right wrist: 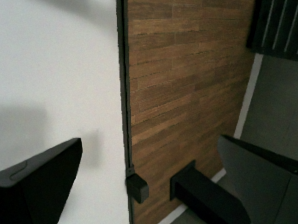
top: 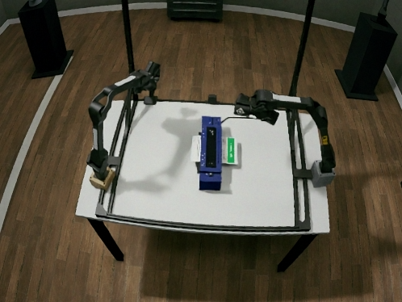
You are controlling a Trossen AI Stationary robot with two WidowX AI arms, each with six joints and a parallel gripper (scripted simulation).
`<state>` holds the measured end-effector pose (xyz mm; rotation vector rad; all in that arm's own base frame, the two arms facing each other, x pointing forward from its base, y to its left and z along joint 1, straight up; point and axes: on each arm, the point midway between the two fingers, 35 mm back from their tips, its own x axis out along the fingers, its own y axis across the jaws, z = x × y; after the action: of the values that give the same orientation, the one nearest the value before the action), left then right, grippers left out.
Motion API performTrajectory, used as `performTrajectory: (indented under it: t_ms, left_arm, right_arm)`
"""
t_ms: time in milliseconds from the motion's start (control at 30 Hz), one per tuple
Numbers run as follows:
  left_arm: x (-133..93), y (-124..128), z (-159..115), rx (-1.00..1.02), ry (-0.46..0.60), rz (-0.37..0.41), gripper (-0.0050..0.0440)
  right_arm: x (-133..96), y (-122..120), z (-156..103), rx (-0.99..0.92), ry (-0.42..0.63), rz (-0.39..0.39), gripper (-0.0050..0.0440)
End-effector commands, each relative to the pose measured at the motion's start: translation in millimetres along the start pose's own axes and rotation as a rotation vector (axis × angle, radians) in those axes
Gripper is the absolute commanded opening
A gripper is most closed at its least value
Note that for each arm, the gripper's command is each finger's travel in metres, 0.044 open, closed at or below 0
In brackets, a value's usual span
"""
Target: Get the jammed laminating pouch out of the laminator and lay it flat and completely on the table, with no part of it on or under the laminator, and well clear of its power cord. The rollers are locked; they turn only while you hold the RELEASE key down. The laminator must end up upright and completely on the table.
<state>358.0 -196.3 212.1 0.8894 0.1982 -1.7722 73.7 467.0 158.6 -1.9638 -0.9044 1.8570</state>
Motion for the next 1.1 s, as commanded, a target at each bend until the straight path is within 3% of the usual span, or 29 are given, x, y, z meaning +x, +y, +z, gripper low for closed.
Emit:
performTrajectory:
  t_ms: [0,533,567,633,867,900,1000,1067]
  left_arm:
    - [-6,2,7,0.02,0.005,0.016,0.04]
    - [-6,2,7,0.02,0.005,0.016,0.04]
    - [0,-7,-4,0.105,0.074,-0.02,0.044]
    - [10,-23,-25,0.271,0.198,-0.106,0.044]
    - [16,-82,-91,0.549,0.352,-0.349,0.044]
    - [14,-90,-99,0.584,0.366,-0.394,0.044]
    - [14,-90,-99,0.692,0.429,-0.496,0.044]
    - [14,-90,-99,0.728,0.452,-0.525,0.044]
  right_arm:
    - [-10,-8,-2,-0.005,0.012,-0.027,0.04]
    - [-10,-8,-2,-0.005,0.012,-0.027,0.04]
    - [-22,-3,3,-0.006,0.014,-0.033,0.044]
    - [-45,10,12,-0.008,0.02,-0.045,0.044]
    - [-107,71,49,-0.015,0.038,-0.088,0.044]
    - [-113,81,54,-0.016,0.041,-0.094,0.044]
    - [-113,82,54,-0.016,0.041,-0.094,0.044]
    - [-113,82,54,-0.016,0.041,-0.094,0.044]
